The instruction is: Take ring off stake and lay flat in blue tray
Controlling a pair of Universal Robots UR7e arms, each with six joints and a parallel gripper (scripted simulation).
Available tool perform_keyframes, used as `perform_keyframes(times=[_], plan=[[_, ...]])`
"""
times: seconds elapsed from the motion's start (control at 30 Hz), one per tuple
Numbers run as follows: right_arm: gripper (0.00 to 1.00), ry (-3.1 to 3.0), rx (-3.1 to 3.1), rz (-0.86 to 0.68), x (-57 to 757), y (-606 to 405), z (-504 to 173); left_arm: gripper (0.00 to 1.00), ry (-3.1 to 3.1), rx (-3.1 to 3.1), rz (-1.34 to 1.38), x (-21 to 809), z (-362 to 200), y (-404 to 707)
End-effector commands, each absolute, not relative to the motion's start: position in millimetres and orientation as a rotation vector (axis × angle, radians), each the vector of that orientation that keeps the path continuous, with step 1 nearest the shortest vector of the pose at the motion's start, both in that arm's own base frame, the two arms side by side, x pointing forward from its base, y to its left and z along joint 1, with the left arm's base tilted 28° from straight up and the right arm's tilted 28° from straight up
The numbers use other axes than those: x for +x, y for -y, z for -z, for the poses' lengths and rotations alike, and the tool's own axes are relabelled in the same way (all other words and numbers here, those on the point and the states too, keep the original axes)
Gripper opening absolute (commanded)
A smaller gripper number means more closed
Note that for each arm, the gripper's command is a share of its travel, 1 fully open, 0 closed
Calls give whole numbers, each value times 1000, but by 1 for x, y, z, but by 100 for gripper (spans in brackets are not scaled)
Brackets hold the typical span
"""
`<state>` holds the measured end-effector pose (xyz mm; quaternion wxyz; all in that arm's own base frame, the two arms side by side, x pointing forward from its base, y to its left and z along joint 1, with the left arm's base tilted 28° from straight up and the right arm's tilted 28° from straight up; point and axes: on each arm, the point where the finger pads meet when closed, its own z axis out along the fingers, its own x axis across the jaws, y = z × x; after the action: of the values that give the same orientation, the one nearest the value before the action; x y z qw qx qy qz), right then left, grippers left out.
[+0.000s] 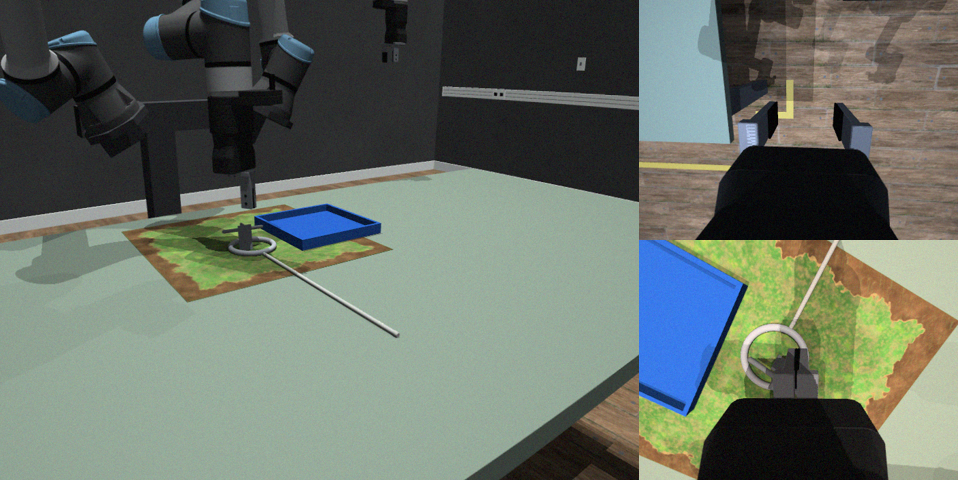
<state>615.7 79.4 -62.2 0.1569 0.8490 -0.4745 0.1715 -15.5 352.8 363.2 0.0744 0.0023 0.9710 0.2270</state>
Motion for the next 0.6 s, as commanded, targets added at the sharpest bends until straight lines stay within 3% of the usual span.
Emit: perform_keyframes(times=[0.0,0.57], plan=[[0,1703,2239,-560,626,-75,58,100,-2915,1,-680,-17,-362,-352],[0,2324,1751,-669,634,-68,53,100,-2915,1,-680,-17,-362,-352]])
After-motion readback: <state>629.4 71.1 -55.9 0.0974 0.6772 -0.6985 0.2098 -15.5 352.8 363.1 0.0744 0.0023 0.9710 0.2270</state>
